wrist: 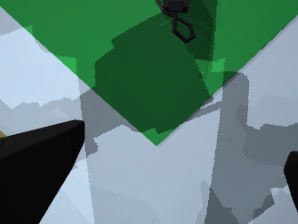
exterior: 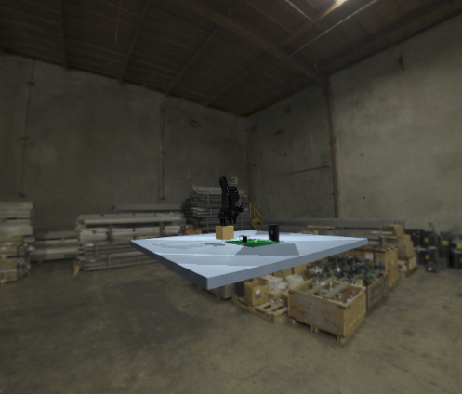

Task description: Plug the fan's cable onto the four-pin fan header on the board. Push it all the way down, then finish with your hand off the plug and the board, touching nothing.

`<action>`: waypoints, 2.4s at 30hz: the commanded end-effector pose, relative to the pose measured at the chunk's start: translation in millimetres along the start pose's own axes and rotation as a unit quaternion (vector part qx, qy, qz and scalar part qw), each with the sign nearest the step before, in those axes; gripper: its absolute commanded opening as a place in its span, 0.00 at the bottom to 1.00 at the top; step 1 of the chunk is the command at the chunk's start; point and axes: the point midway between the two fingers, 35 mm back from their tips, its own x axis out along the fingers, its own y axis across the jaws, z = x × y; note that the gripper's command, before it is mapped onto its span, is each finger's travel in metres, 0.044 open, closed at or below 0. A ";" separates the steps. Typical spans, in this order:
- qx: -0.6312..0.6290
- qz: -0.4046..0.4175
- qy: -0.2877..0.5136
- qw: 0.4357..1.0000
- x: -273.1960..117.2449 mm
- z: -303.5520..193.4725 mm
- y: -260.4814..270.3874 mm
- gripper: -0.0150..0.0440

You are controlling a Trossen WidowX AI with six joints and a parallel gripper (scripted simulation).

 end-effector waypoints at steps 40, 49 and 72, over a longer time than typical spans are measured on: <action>-0.041 -0.013 0.005 0.999 79.0 84.7 17.0 1.00; -0.041 -0.013 0.005 0.999 93.8 84.8 16.5 1.00; -0.041 -0.013 0.005 0.999 117.2 83.6 16.7 1.00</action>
